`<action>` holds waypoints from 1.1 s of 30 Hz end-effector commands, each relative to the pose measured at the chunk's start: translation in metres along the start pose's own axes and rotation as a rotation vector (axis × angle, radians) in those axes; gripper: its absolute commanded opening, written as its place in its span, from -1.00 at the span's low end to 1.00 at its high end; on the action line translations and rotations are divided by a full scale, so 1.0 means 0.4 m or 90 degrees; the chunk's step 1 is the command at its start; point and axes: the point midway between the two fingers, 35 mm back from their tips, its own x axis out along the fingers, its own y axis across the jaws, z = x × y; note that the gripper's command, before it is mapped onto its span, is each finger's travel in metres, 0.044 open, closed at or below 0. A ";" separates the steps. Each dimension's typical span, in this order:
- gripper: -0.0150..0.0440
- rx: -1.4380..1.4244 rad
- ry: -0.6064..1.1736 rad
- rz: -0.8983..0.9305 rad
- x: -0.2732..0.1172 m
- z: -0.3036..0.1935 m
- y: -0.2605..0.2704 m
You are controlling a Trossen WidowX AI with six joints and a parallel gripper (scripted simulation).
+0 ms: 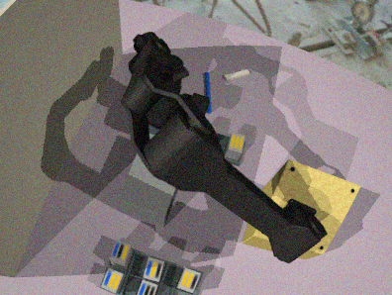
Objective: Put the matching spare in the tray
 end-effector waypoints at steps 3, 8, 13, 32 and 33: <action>0.67 -0.001 0.000 0.000 -0.001 0.000 -0.001; 1.00 -0.001 0.000 -0.001 -0.008 -0.001 -0.002; 1.00 0.002 0.001 0.000 -0.203 -0.005 -0.005; 1.00 0.004 0.002 -0.012 -0.281 -0.001 -0.002; 1.00 0.004 0.002 -0.012 -0.281 -0.001 -0.002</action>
